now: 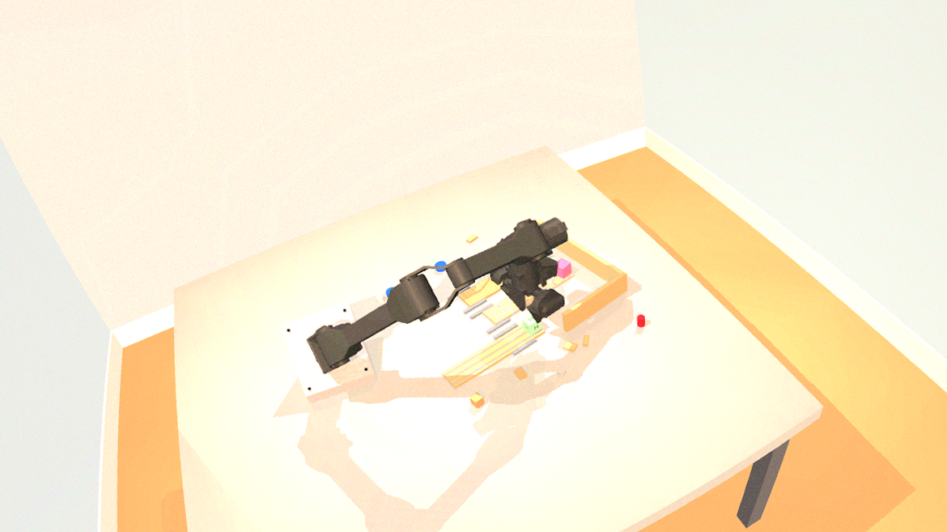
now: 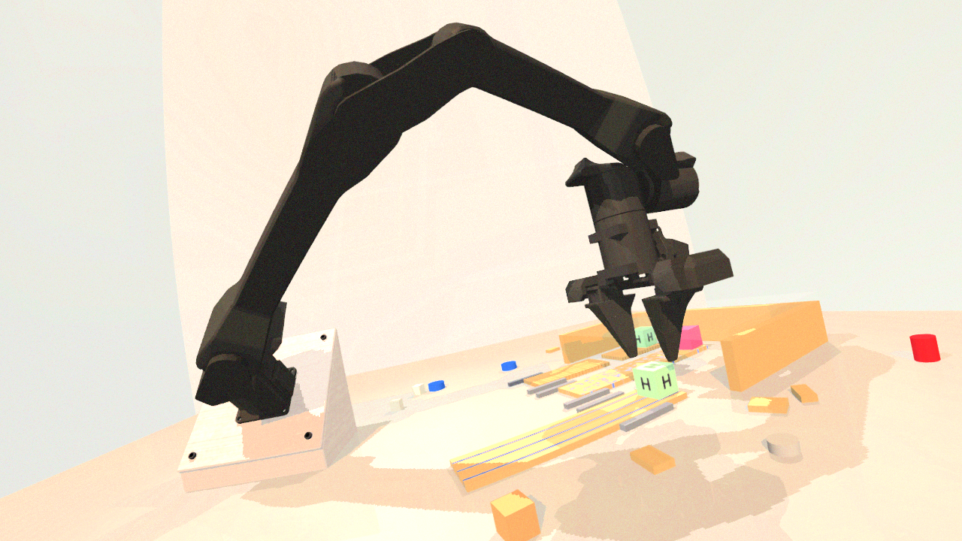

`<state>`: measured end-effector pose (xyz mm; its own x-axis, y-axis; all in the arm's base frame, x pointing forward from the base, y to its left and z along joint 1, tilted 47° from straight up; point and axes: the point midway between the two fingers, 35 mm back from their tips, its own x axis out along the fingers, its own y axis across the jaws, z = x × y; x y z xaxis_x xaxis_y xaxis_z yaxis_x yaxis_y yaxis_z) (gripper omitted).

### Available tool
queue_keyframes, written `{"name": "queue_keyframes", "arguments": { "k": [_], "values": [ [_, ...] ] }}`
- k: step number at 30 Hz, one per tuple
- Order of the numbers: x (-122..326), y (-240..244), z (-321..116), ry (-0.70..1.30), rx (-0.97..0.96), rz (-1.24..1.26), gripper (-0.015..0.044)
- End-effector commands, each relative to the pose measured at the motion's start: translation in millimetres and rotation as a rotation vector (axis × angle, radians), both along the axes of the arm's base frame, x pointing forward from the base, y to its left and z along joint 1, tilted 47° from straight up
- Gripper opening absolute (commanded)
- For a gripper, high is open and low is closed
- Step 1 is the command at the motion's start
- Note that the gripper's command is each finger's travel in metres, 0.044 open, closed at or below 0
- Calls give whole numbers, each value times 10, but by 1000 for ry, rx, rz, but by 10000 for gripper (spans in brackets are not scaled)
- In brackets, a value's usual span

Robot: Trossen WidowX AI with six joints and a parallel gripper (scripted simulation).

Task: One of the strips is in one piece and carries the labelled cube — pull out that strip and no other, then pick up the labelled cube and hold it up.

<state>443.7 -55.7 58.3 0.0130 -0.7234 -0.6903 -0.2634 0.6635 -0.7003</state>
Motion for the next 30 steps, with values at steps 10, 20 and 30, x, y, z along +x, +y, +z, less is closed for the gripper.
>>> {"name": "queue_keyframes", "arguments": {
  "k": [10, 20, 30],
  "values": [
    [-2, -160, -156, 5, -3, 4, 250],
    [-4, -218, -205, 1, 0, -1, 224],
    [-4, -218, -205, 1, 0, -1, 98]
  ]
}}
